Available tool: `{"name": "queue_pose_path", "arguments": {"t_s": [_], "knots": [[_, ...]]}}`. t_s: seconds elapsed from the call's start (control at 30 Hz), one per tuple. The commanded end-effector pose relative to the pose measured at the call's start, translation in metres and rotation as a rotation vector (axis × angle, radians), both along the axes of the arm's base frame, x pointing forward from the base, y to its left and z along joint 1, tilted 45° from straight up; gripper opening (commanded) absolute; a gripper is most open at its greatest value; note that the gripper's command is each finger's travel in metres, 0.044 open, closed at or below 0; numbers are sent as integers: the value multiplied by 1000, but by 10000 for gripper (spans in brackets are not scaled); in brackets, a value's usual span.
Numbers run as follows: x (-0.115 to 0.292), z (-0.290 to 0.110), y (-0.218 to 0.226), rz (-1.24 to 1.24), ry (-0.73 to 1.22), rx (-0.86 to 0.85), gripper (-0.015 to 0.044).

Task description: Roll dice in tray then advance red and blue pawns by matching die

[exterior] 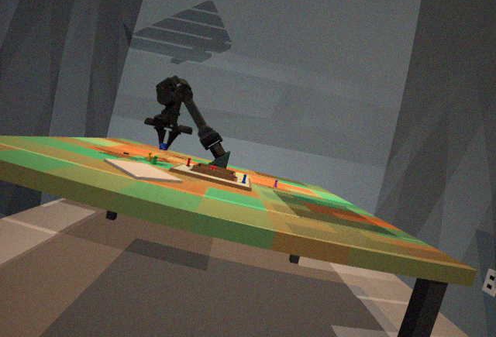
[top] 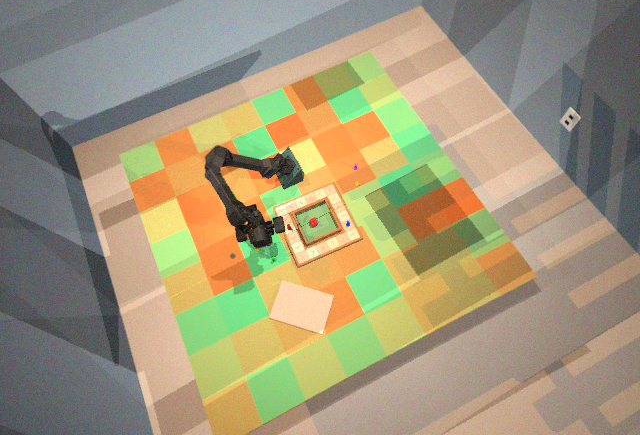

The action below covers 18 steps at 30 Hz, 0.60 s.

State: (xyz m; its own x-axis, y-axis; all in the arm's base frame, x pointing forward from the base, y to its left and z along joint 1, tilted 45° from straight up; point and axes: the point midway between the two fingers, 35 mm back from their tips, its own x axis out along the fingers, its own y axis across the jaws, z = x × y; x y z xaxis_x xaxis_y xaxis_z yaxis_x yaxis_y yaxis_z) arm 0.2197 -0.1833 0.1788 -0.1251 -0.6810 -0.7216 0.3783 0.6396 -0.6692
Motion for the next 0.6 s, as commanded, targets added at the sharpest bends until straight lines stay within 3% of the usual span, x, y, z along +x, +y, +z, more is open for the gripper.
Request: {"name": "queue_pose_path", "arguments": {"t_s": [0.0,0.33,0.57], "knots": [[3,15,13,-3,5,-1,0],[4,51,45,-2,8,-11,0],[10,44,50,47,48,-1,0]]}}
